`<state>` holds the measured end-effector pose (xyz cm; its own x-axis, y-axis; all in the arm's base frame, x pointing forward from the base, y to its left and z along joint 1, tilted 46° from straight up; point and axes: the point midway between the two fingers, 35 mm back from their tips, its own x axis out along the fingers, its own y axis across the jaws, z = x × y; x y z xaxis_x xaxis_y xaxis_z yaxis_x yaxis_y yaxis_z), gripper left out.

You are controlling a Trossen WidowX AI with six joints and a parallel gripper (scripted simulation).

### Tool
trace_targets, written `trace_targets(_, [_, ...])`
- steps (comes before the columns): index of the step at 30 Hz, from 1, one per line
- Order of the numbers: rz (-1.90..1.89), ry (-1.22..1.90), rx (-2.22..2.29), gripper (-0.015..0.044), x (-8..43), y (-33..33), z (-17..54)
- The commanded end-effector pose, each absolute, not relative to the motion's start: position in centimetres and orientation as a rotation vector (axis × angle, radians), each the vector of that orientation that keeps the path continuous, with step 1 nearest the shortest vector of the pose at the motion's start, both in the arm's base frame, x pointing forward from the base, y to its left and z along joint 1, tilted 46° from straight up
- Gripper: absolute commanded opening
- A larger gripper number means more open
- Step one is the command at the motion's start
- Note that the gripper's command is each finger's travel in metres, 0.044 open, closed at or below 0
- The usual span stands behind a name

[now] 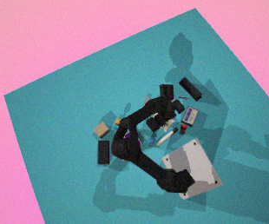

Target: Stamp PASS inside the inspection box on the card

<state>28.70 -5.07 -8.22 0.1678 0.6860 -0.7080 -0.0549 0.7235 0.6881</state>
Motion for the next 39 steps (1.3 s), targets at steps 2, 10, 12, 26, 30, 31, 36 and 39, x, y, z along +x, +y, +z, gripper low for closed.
trace_targets(2, [0.574, 1.308, 0.584, 0.0, 28.7, -5.5, -7.9])
trace_targets(10, [0.573, 1.309, 0.583, 0.0, 28.6, -6.4, -7.1])
trace_targets(12, [0.573, 1.309, 0.583, 0.0, 28.6, -6.6, -6.9])
trace_targets(26, [0.572, 1.309, 0.582, 0.0, 28.2, -8.2, -5.3])
trace_targets(30, [0.572, 1.309, 0.582, 0.0, 28.1, -8.7, -4.9])
trace_targets(31, [0.572, 1.309, 0.582, 0.0, 28.1, -8.8, -4.7])
trace_targets(36, [0.573, 1.309, 0.582, 0.0, 27.9, -9.3, -4.2])
trace_targets(39, [0.573, 1.309, 0.582, 0.0, 27.8, -9.6, -3.9])
